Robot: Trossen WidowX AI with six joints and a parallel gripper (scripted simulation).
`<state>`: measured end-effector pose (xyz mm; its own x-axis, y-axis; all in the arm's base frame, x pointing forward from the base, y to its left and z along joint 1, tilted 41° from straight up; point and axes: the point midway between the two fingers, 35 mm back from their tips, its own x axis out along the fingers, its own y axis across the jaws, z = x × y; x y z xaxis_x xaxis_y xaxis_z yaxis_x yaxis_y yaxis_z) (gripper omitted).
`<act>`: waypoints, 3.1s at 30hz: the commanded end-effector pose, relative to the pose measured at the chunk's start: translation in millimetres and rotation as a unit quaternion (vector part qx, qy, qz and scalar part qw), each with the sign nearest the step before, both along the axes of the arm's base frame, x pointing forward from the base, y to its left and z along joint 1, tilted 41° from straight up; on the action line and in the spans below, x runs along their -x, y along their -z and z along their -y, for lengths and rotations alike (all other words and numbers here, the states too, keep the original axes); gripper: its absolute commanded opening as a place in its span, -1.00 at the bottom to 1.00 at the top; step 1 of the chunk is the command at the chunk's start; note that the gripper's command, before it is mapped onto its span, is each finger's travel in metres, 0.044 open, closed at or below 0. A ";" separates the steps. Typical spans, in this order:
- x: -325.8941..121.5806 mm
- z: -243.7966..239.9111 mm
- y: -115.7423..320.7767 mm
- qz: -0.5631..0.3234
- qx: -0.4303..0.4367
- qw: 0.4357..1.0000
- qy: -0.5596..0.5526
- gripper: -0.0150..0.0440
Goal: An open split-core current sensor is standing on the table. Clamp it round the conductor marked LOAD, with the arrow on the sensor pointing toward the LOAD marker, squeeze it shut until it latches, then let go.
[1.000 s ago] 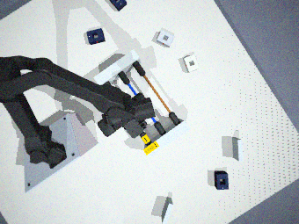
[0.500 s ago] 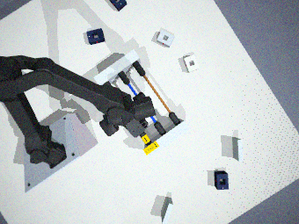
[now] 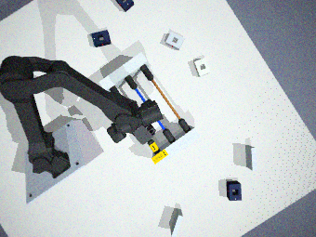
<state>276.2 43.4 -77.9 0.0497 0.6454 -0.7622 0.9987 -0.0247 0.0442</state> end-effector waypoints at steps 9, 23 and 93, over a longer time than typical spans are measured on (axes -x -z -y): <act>0.4 -13.3 14.7 -0.002 -0.003 1.000 0.002 1.00; -0.5 -11.7 13.2 0.000 -0.001 1.000 0.000 0.73; 3.0 -9.6 9.6 -0.011 -0.003 1.000 -0.003 0.49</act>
<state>273.5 53.1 -87.4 0.0304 0.6502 -0.7591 0.9995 -0.0186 0.0241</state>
